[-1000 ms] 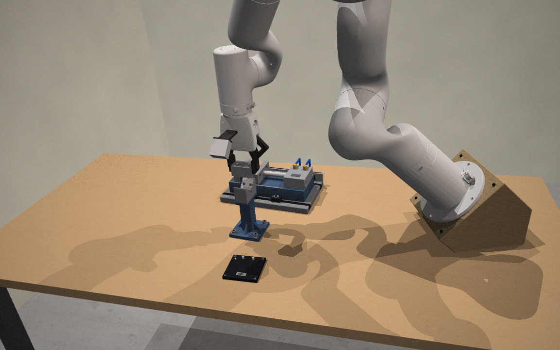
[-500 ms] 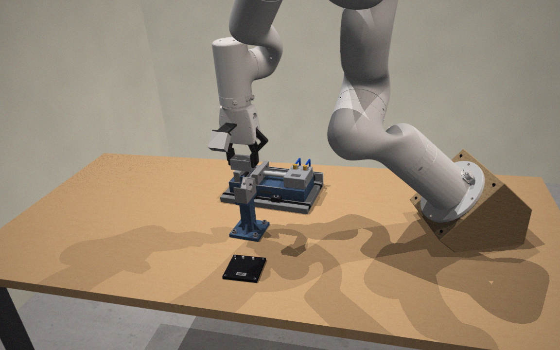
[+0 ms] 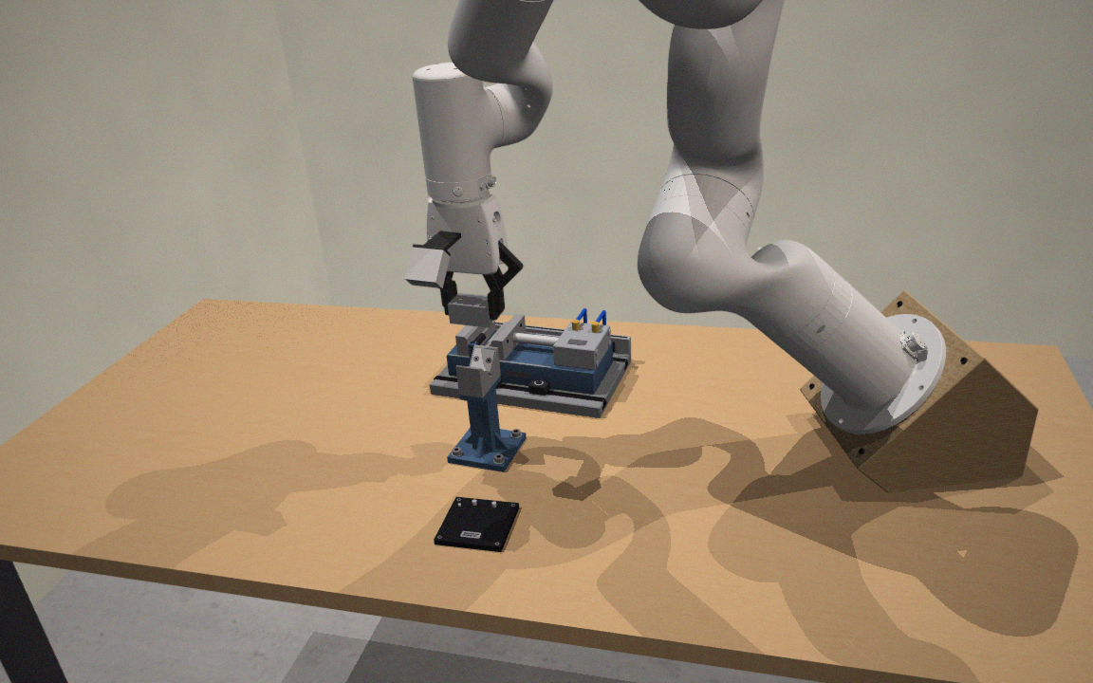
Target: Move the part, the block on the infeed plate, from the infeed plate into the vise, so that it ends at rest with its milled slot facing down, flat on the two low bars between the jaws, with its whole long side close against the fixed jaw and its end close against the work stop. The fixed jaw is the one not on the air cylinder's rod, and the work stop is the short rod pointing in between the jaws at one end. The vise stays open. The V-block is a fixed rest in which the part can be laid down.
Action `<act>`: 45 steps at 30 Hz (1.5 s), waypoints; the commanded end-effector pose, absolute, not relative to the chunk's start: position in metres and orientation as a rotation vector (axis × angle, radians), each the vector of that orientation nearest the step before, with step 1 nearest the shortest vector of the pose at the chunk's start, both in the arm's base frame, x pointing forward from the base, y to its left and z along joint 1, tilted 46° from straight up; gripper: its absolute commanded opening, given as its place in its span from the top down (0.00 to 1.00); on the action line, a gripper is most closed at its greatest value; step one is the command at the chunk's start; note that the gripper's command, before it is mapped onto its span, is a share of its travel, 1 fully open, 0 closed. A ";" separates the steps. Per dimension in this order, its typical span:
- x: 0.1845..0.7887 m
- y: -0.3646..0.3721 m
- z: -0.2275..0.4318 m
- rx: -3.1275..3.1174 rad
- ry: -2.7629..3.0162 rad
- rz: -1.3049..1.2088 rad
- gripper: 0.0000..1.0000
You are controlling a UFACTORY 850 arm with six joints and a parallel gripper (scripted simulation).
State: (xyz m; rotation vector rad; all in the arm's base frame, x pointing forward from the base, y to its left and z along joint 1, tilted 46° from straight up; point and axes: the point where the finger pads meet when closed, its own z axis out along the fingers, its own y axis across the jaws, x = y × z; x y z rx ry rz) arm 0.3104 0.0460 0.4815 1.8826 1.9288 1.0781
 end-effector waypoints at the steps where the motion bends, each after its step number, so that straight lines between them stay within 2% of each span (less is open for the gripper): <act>1: 0.309 0.045 0.483 1.881 1.928 1.079 1.00; 45: 0.316 0.024 0.480 1.781 1.955 0.965 1.00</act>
